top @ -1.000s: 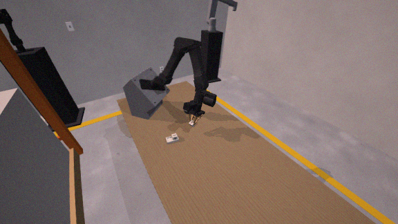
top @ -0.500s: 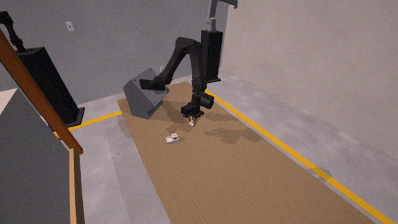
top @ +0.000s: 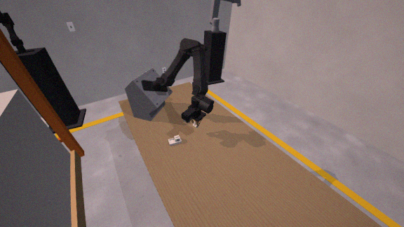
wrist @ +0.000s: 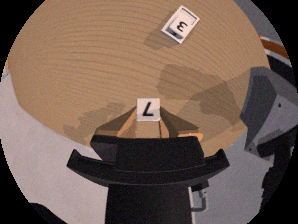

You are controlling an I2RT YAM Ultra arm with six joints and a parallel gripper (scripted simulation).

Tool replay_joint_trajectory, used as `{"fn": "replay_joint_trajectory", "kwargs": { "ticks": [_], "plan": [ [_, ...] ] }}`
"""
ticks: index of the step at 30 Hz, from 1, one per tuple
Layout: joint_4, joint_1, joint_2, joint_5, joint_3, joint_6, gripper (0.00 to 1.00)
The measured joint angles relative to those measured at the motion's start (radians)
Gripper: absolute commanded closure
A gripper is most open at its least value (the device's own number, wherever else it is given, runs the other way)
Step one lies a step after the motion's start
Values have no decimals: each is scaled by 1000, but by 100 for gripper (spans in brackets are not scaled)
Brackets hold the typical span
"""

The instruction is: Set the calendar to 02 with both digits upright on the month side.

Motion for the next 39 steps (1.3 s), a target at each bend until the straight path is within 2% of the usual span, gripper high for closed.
{"fn": "replay_joint_trajectory", "kwargs": {
  "ticks": [10,17,27,39],
  "plan": [
    [-39,-126,105,-242,36,-121,74],
    [-66,-151,134,-340,56,-179,74],
    [-203,-227,308,-542,159,-374,74],
    [-322,-247,383,-644,219,-520,74]
  ]
}}
